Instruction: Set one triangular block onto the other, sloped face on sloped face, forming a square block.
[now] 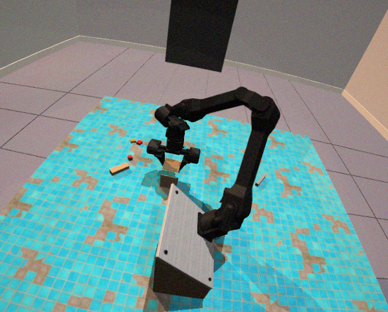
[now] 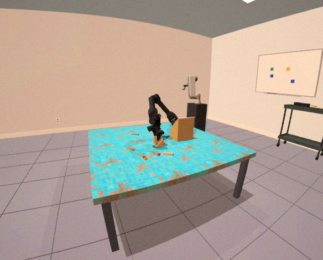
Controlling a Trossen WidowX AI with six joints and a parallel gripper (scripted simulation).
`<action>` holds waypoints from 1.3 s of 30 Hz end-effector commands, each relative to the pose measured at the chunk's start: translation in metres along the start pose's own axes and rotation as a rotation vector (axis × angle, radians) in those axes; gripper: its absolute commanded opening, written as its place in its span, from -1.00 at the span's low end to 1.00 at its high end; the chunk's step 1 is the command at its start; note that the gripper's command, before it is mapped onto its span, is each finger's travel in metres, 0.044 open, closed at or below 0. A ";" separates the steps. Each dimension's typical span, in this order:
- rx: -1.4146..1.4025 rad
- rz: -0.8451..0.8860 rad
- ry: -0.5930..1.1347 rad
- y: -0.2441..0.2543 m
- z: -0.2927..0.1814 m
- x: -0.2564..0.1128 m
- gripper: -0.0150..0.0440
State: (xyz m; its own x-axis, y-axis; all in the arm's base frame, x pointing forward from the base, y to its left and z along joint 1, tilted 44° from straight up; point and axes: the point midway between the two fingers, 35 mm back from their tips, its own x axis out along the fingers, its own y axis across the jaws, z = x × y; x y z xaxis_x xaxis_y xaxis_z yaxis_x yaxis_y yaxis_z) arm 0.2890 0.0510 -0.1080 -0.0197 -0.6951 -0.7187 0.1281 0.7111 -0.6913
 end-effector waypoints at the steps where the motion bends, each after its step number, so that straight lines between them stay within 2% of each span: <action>1: -0.006 -0.003 -0.004 0.000 -0.001 0.003 -0.49; 39: -0.006 -0.005 -0.004 0.000 -0.007 0.020 -0.49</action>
State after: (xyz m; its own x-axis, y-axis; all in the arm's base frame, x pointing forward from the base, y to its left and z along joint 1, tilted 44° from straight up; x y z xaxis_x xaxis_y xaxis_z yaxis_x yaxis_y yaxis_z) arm 0.2809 0.0384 -0.1226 -0.0207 -0.6965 -0.7172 0.1270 0.7097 -0.6929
